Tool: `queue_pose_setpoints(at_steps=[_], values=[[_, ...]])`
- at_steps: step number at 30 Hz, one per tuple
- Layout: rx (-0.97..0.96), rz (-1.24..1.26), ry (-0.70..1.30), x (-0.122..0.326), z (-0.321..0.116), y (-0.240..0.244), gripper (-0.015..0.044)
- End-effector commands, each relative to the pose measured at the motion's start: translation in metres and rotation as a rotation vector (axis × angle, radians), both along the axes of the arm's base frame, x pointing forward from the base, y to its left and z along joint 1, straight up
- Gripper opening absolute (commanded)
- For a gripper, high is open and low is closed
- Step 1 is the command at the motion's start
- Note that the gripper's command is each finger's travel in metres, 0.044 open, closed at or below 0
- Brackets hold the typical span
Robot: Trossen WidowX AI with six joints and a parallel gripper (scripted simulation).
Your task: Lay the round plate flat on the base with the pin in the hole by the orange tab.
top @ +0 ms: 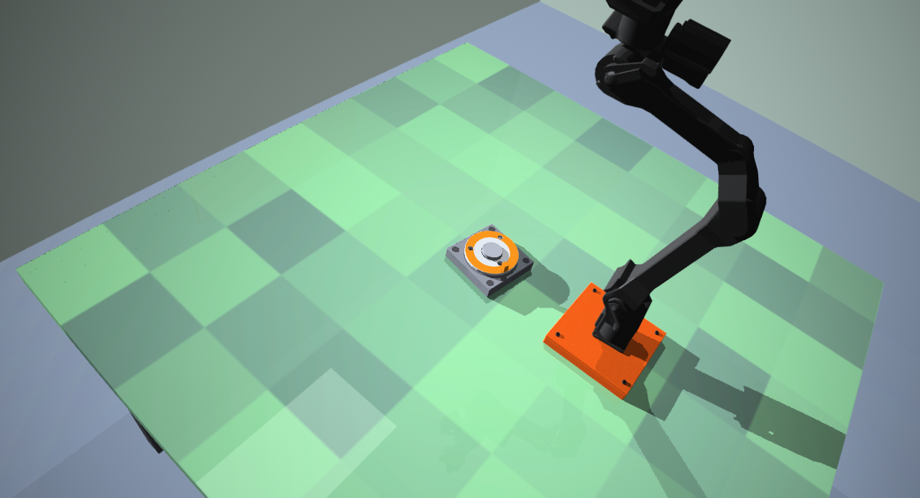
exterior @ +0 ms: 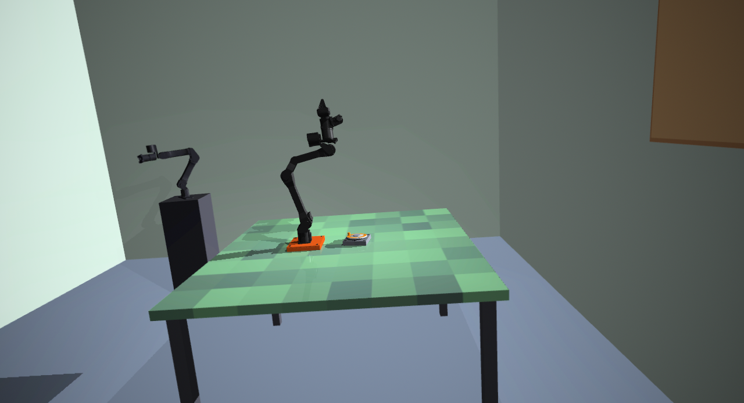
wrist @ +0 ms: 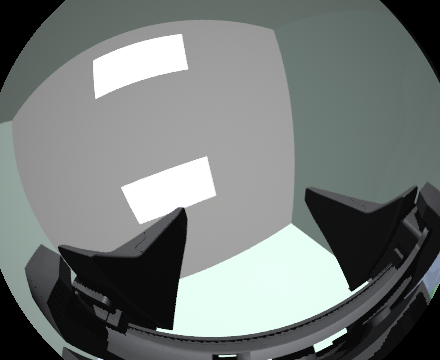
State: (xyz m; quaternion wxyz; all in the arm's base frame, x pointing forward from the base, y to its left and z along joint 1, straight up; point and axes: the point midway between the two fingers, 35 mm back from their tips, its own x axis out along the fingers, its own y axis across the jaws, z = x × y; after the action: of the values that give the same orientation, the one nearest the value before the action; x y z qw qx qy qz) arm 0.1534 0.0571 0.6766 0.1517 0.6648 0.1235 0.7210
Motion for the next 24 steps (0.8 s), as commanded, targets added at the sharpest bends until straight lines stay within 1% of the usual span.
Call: queue_pose_setpoints(at_steps=[1, 2, 5, 6, 10, 12, 15, 18, 19, 24], values=[[0.003, -0.014, 0.011, 0.004, 0.000, 0.000, 0.0374], [0.011, -0.056, 0.044, 0.016, -0.002, -0.001, 0.0347], [0.012, -0.308, 0.238, 0.086, -0.020, -0.004, 0.0269], [0.001, -0.368, 0.283, 0.102, -0.027, -0.005, 0.0242], [-0.046, -0.510, 0.391, 0.138, -0.048, -0.006, 0.0137], [-0.117, -0.645, 0.493, 0.172, -0.074, -0.006, 0.0085], [-0.220, -0.781, 0.593, 0.203, -0.106, -0.006, 0.0006], [-0.313, -0.873, 0.661, 0.223, -0.133, -0.006, 0.0000], [-0.384, -0.930, 0.704, 0.235, -0.152, -0.006, 0.0000], [-0.643, -1.079, 0.813, 0.262, -0.217, -0.005, 0.0000]])
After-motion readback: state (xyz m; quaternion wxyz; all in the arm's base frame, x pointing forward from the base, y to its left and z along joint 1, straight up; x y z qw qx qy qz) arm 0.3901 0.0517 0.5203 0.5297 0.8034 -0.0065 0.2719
